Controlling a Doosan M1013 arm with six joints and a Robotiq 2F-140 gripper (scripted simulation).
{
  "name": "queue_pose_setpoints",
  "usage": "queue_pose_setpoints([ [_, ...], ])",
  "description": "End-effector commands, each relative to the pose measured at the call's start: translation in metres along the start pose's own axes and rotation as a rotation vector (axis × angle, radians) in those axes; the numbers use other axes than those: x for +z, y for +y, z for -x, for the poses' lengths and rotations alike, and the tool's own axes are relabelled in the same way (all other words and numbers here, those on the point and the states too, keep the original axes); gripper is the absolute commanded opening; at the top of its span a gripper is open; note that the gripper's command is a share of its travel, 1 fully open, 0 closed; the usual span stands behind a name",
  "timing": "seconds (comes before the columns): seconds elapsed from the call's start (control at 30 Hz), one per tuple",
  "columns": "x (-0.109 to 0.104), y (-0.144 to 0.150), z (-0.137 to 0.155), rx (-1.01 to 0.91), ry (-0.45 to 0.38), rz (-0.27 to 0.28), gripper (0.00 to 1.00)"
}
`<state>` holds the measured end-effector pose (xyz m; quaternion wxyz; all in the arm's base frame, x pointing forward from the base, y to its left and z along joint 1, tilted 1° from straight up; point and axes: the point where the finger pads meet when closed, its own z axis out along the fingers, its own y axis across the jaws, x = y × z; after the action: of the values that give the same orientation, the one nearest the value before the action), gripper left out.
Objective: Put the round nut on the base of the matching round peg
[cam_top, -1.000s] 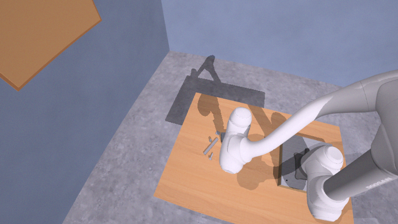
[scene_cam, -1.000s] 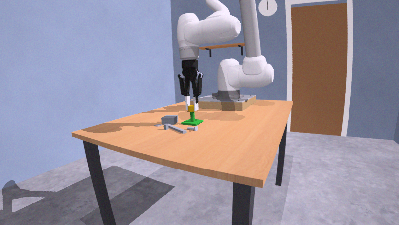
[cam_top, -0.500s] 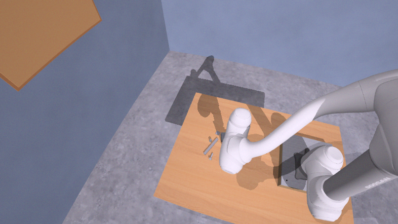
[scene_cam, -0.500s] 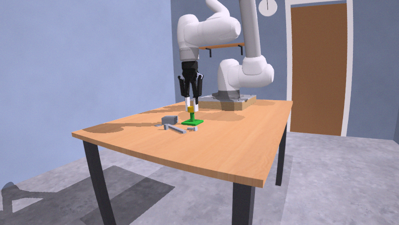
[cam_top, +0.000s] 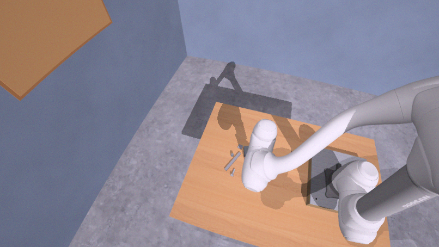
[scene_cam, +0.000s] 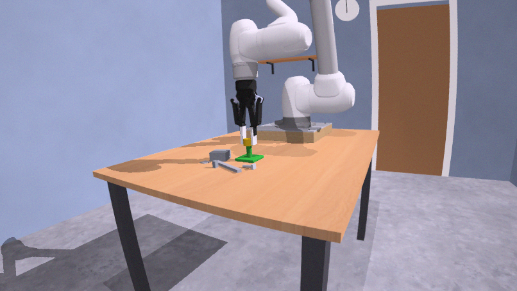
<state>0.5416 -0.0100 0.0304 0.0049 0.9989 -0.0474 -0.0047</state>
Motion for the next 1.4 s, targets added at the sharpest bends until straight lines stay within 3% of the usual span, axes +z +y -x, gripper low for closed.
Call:
queue_pose_setpoints([
  [0.0, 0.001, 0.0, 0.0, 0.0, 0.0, 0.0, 0.0],
  [0.4, 0.043, 0.0, 0.002, 0.0, 0.0, 0.0, 0.0],
  [1.3, 0.044, 0.0, 0.002, 0.0, 0.0, 0.0, 0.0],
  [1.33, 0.044, 0.0, 0.002, 0.0, 0.0, 0.0, 1.0],
  [1.37, 0.044, 0.0, 0.002, 0.0, 0.0, 0.0, 1.0],
])
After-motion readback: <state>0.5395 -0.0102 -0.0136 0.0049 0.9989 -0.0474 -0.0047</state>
